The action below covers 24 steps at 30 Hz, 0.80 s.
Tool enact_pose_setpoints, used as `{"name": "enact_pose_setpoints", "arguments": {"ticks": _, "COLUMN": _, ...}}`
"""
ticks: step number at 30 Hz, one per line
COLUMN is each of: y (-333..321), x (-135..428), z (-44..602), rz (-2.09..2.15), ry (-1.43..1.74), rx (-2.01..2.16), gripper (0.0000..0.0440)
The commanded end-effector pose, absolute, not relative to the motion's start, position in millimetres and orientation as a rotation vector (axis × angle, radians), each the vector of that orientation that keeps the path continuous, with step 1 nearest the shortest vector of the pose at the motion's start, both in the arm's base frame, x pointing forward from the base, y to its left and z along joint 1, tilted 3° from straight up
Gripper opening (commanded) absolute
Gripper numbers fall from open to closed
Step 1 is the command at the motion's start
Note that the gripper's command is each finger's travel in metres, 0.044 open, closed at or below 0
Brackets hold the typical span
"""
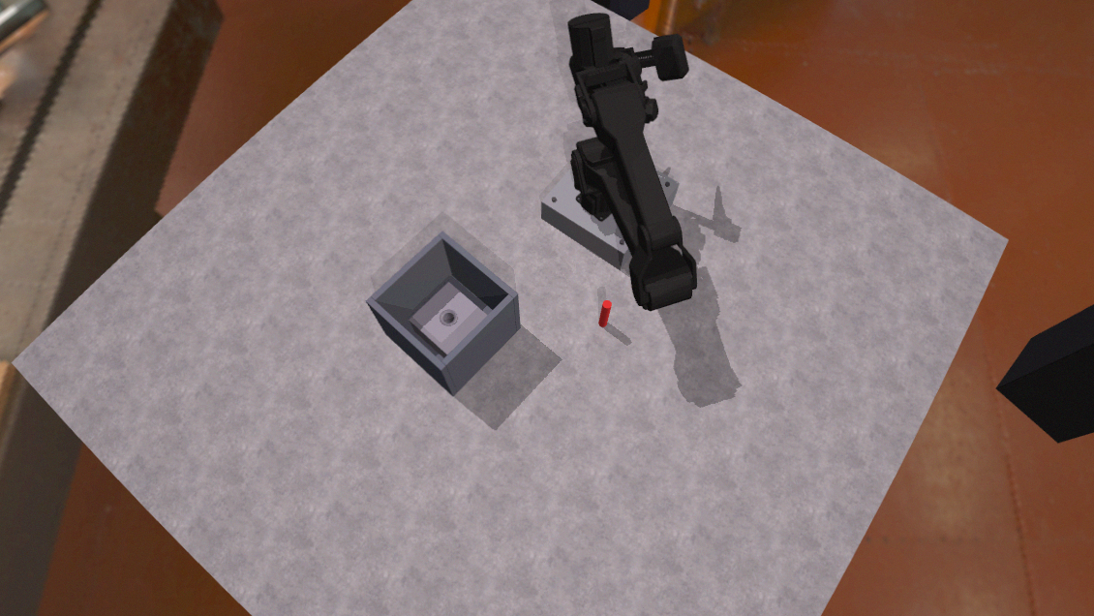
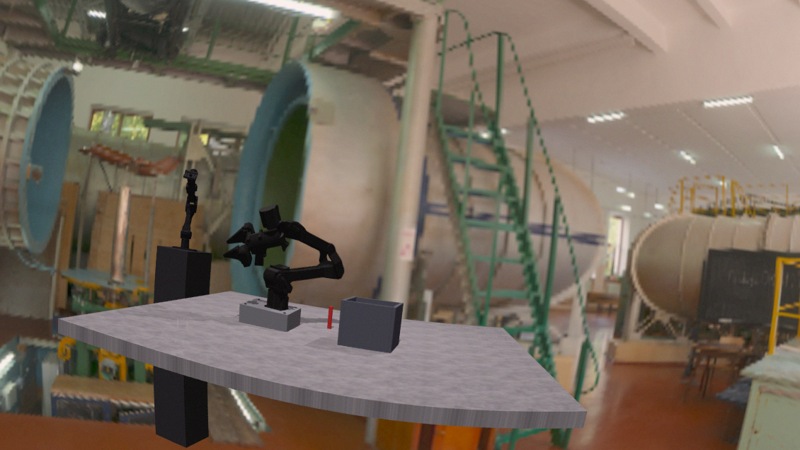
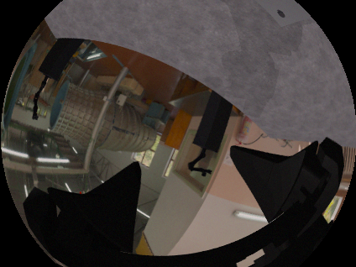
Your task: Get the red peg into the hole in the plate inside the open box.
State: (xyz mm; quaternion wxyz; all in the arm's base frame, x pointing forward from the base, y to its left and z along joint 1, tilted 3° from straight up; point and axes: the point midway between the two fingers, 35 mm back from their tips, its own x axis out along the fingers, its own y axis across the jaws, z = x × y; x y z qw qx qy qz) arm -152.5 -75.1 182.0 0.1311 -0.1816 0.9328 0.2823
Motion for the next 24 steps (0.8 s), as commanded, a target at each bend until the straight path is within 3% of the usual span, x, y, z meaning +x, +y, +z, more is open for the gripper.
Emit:
{"name": "enact_pose_setpoints", "arguments": {"ticks": 1, "y": -77.1, "x": -151.5, "z": 184.3, "rz": 0.819, "ry": 2.711, "rx": -0.547, "gripper": 0.0421}}
{"name": "enact_pose_setpoints", "arguments": {"ticks": 3, "y": -83.2, "x": -147.8, "z": 190.1, "rz": 0.816, "ry": 2.713, "rx": -0.615, "gripper": 0.044}}
{"name": "enact_pose_setpoints", "arguments": {"ticks": 24, "y": -161.8, "x": -61.1, "z": 250.7, "rz": 0.896, "ry": 2.461, "rx": -1.655, "gripper": 0.044}}
